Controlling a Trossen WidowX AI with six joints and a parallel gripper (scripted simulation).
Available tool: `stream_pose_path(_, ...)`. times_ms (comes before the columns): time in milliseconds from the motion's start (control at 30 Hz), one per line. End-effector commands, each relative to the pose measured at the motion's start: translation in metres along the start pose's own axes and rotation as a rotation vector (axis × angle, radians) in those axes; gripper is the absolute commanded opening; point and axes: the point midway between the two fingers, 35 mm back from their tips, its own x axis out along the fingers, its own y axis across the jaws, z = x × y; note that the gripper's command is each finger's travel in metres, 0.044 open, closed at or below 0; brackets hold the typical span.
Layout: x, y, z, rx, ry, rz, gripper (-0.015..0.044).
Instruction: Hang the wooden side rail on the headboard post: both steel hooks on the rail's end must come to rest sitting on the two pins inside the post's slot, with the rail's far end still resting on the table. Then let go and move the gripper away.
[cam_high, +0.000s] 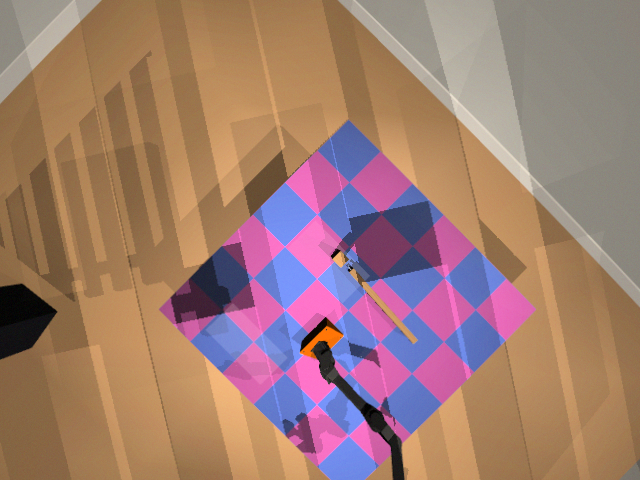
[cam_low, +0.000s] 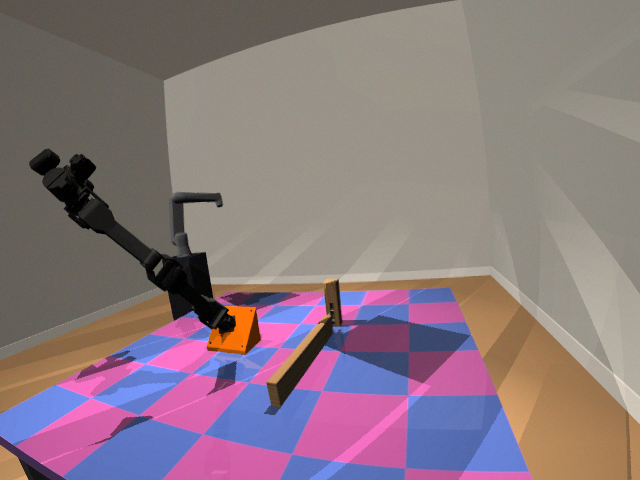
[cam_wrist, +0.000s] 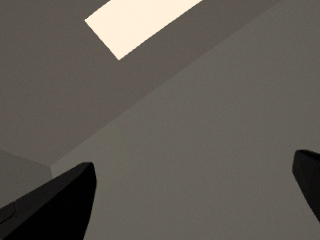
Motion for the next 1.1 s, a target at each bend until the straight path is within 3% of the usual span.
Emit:
stream_pose_path(0, 0.0, -0.001, 0.001, -0.004, -0.003, -0.002, 0.0426)
stream_pose_path(333, 0.022, -0.048, 0.037, -0.281, -0.128, -0.111, 0.044)
stream_pose_path(667, 0.045, -0.138, 0.115, -0.78, -0.259, -0.37, 0.044)
stream_pose_path(1067, 0.013, -0.24, 0.241, -1.304, -0.302, -0.805, 0.044)
